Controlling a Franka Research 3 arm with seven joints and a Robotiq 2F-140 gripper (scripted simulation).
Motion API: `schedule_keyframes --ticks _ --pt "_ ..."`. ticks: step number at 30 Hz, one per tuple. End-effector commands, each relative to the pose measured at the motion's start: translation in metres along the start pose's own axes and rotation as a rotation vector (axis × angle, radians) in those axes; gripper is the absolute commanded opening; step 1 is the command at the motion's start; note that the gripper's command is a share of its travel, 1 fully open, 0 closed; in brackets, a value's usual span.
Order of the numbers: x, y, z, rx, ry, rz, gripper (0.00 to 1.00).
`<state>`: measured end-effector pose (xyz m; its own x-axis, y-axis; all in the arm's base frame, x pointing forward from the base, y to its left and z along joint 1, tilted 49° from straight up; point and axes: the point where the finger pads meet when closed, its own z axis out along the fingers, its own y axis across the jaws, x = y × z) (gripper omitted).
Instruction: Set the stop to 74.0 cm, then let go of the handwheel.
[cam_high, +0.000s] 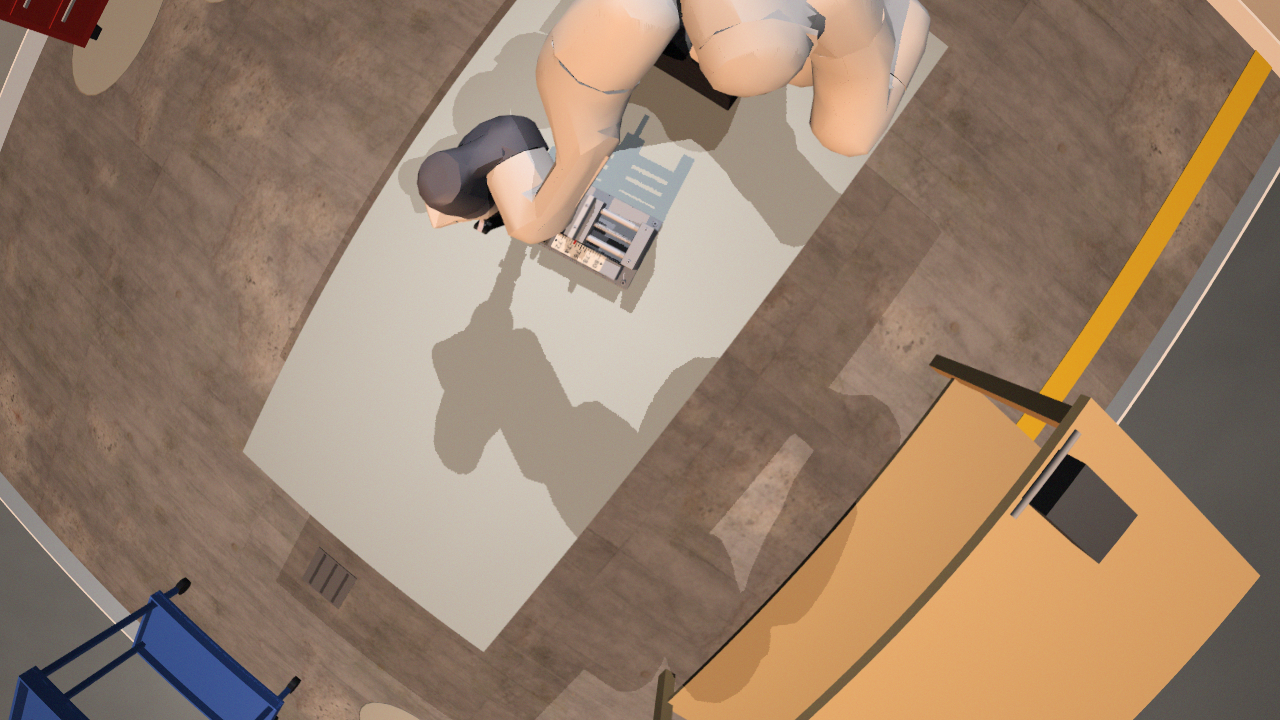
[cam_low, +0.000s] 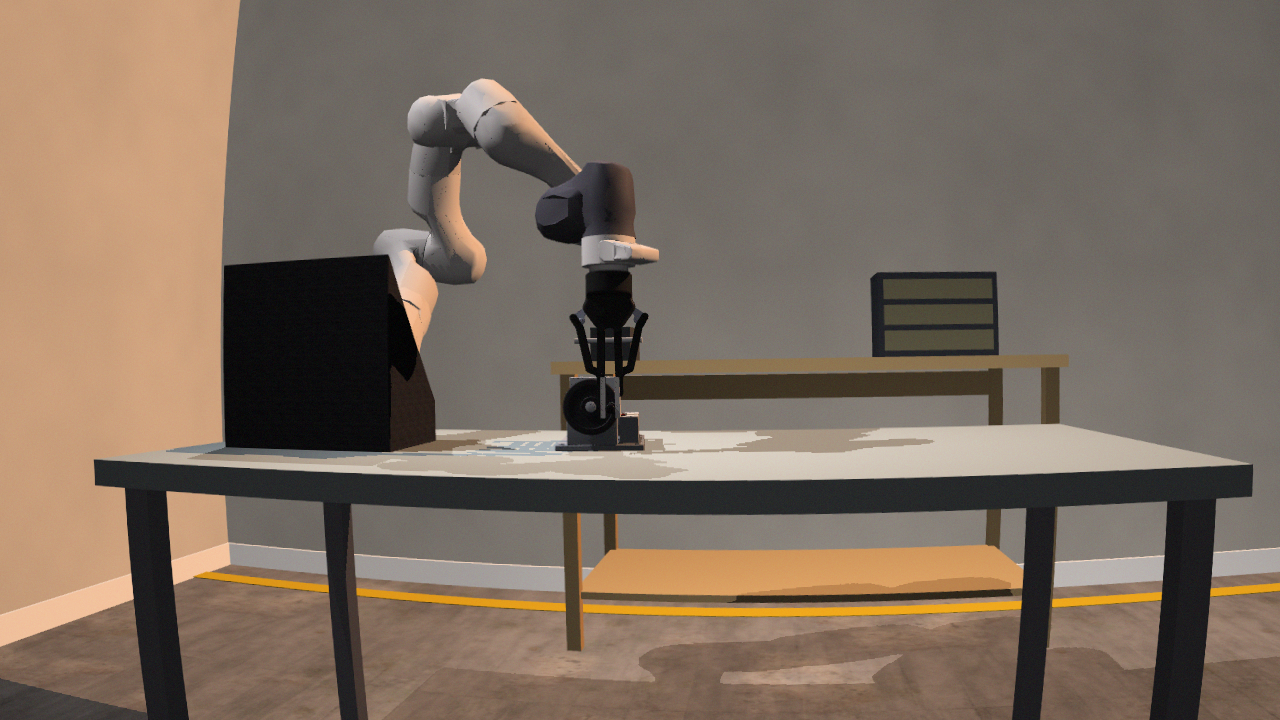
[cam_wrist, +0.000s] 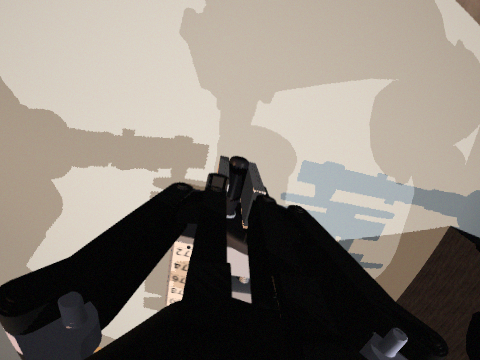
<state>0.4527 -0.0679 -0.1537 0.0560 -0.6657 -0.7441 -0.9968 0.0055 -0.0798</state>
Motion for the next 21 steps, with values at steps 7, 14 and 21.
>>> schedule_keyframes --ticks 7,14,21 --pt "0.0 0.0006 -0.0053 -0.001 -0.003 0.004 0.04" --pt "0.0 0.0008 -0.0062 -0.001 -0.003 0.004 0.04" --pt "0.0 0.0008 -0.0065 -0.001 -0.003 0.004 0.04"
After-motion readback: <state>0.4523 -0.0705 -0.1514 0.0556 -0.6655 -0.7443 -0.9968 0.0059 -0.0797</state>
